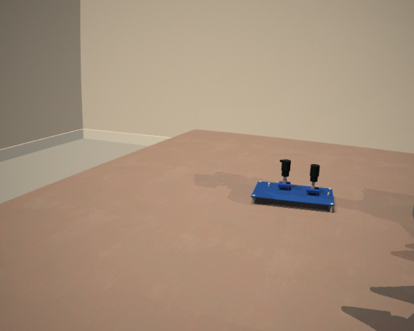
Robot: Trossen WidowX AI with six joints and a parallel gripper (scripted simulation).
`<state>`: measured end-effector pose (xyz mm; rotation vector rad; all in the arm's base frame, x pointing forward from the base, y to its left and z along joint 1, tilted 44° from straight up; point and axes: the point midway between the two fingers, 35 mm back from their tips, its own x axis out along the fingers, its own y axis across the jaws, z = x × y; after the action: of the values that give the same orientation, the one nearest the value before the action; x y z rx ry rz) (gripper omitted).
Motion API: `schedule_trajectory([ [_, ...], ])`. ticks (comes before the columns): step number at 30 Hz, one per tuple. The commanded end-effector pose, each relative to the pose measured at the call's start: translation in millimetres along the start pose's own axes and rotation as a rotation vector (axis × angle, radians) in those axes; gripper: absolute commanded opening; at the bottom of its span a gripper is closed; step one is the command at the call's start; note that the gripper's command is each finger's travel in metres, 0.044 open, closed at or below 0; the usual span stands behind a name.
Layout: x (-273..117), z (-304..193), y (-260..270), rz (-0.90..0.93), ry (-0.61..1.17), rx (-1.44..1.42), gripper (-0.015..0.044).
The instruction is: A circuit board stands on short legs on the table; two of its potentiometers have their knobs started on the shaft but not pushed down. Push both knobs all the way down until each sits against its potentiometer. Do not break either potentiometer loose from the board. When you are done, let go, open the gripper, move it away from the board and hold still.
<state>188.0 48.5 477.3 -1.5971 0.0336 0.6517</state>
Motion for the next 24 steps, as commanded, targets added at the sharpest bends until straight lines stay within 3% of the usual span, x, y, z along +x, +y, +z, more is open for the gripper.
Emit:
schedule_trajectory([
  [1,1,0,0,0.002,-0.001,0.002,0.0374],
  [15,79,-37,27,0.182,-0.027,0.239,0.0006],
  [24,131,-61,59,0.331,-0.027,0.491,0.0],
])
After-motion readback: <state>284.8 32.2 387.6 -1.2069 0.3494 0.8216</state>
